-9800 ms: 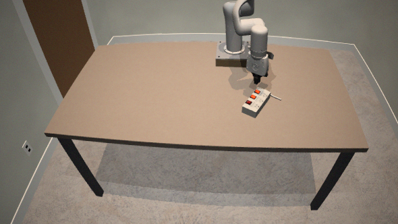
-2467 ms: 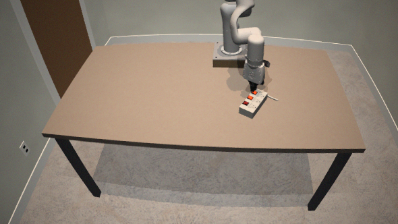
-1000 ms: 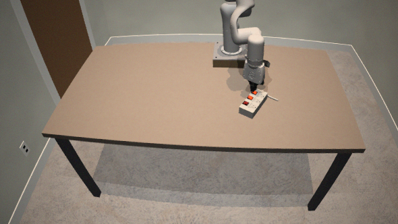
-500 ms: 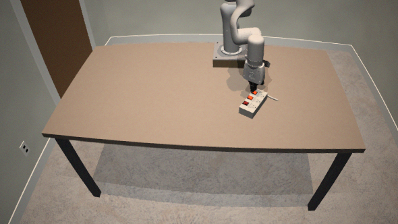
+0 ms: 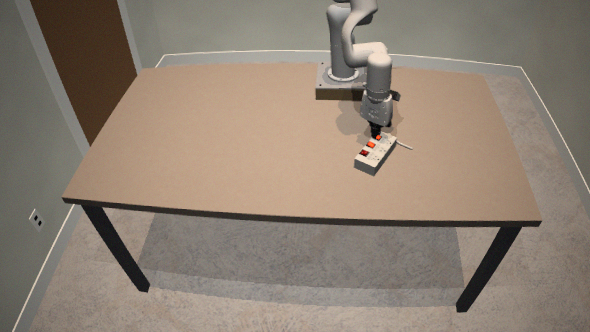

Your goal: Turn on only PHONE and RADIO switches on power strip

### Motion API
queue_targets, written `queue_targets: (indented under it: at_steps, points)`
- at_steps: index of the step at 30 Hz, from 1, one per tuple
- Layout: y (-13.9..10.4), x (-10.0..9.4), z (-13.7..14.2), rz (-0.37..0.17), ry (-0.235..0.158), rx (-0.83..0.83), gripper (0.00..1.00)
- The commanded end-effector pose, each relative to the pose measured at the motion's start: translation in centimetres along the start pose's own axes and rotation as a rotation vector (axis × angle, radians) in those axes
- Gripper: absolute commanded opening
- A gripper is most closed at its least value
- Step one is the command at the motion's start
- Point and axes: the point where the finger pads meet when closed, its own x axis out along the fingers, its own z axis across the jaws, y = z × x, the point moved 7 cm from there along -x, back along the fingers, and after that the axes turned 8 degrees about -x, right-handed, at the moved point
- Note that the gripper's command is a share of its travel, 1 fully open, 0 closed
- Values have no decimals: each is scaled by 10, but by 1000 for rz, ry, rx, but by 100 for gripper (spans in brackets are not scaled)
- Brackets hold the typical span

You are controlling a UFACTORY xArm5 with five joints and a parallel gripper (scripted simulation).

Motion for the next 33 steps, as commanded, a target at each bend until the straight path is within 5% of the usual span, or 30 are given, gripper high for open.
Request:
queue_targets:
  at_steps: [1, 33]
  points:
    - [0, 1, 1, -2, -2, -1, 0]
    - [0, -8, 2, -2, -2, -1, 0]
